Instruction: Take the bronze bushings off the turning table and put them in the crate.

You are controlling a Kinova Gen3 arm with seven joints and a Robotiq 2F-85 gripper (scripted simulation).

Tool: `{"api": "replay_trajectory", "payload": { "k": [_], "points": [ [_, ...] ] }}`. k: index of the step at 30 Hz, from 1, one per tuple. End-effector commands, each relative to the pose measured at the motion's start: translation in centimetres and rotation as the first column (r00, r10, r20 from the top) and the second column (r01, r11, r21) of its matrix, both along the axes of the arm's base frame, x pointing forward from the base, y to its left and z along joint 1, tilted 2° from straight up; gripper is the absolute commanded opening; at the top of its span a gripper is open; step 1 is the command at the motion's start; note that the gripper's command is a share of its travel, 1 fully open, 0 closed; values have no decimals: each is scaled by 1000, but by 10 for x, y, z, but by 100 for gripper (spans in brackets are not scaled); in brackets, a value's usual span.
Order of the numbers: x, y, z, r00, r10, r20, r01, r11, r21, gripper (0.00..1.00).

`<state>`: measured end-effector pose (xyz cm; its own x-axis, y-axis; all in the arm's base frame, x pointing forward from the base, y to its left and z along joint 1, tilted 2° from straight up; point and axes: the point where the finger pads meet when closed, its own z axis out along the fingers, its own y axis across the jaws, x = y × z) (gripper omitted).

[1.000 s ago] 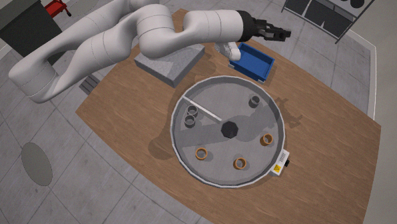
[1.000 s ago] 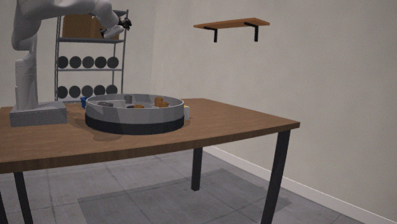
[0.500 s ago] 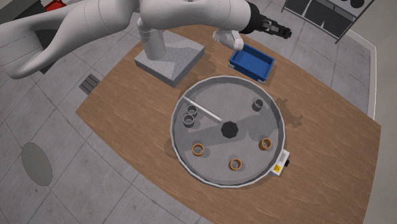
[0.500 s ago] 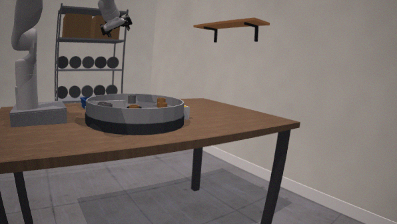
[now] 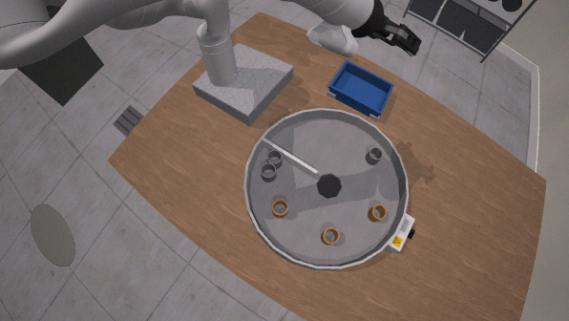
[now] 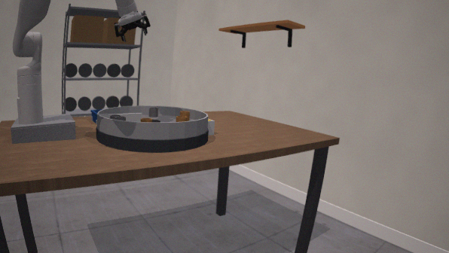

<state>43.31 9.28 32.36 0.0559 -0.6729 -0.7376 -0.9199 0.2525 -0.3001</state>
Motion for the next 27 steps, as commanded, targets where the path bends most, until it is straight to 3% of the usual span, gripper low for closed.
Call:
{"api": "replay_trajectory", "payload": {
  "k": [1,4,9,21,26,27],
  "points": [
    [-1,3,2,1000,-1,-6,1,1000,-6,100],
    [-1,3,2,1000,-1,-6,1,1000,-6,100],
    [-1,0,2,993,-16,-116,-7,980,-196,100],
    [-1,0,2,993,-16,-116,-7,980,-196,100],
    [-2,-2,4,976,-47,-215,-38,925,-377,100],
    [-2,-2,4,976,-47,-215,-38,925,-377,100]
  ]
}}
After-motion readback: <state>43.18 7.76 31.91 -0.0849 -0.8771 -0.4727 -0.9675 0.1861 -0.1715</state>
